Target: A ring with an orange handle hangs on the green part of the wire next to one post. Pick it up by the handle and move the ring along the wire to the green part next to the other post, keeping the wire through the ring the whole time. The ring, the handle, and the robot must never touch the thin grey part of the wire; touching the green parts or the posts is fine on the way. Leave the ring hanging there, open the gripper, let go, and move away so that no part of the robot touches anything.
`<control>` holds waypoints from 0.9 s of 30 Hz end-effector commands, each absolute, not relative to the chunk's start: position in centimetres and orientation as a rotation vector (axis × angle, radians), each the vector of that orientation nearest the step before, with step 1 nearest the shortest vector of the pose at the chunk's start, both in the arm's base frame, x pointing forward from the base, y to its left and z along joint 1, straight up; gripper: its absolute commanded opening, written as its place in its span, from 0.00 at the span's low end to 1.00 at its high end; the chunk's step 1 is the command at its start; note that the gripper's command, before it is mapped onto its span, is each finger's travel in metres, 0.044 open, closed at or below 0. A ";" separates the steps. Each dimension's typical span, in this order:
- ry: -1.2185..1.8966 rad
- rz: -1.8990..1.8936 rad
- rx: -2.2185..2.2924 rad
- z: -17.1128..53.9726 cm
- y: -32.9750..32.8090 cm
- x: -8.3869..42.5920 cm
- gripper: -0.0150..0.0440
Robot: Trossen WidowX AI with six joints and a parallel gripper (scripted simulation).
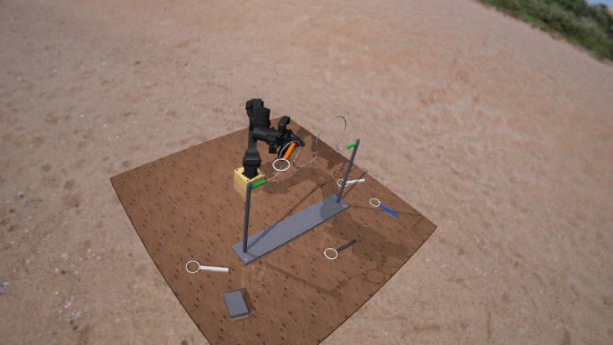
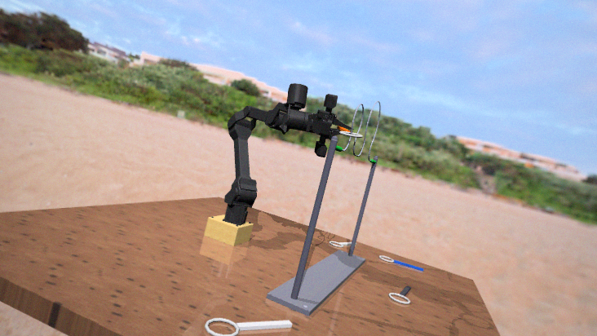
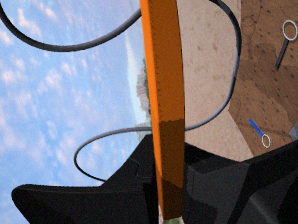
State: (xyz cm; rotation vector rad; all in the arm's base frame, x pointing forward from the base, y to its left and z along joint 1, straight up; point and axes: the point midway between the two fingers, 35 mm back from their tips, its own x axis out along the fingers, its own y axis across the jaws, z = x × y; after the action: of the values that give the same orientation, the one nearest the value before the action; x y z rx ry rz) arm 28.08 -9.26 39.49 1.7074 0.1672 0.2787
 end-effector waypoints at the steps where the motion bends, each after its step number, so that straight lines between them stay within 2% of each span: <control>1: 0.151 0.305 1.778 40.7 -9.5 28.0 0.00; 13: 0.117 0.350 1.905 43.5 -10.5 27.7 0.00; 27: 0.149 0.314 1.817 43.6 -10.7 27.7 0.00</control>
State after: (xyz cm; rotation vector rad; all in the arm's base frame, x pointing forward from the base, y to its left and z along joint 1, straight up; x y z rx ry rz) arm 27.62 -10.74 43.74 1.8505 0.1340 0.3251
